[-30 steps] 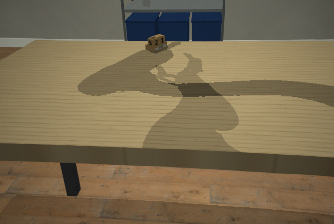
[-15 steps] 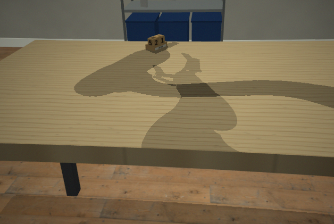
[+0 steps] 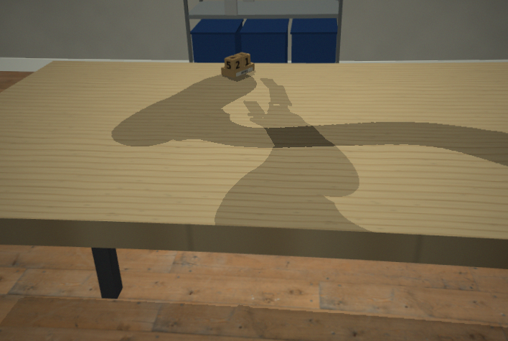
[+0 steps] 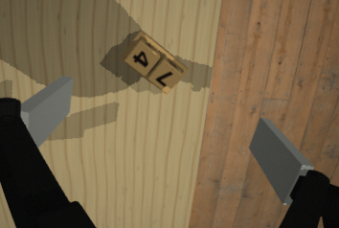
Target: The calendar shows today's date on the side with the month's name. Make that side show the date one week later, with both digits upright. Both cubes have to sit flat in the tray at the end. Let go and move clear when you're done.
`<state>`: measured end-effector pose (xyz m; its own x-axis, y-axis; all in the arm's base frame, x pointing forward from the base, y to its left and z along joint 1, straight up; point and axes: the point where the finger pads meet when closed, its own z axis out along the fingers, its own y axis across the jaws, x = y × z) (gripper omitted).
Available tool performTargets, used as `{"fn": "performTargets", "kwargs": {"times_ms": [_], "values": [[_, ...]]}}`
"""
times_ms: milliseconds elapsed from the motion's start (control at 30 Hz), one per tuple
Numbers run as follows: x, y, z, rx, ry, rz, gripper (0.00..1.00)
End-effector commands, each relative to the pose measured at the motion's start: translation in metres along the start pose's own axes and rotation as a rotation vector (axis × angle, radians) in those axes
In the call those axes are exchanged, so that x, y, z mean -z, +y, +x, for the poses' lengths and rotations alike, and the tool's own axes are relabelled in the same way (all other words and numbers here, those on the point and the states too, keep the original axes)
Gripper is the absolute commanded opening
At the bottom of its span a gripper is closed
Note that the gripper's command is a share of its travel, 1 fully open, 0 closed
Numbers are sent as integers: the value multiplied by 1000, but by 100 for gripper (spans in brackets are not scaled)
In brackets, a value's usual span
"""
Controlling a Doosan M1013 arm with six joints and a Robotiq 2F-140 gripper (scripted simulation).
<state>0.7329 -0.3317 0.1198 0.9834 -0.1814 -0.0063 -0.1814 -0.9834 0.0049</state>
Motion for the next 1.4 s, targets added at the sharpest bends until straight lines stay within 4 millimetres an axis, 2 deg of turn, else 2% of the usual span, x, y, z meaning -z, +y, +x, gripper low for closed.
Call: {"fn": "performTargets", "kwargs": {"times_ms": [0,167,367,433,500,767,900,1067,1100,1367], "values": [[-6,-1,0,173,1,2,100],[-9,-1,0,321,1,2,100],[-14,-1,1,578,1,2,100],[-14,-1,1,578,1,2,100],[-17,-1,1,697,1,2,100],[-23,-1,1,996,1,2,100],[-25,-1,1,1091,1,2,100],[-25,-1,1,1107,1,2,100],[-25,-1,1,1107,1,2,35],[-25,-1,1,1107,1,2,35]]}}
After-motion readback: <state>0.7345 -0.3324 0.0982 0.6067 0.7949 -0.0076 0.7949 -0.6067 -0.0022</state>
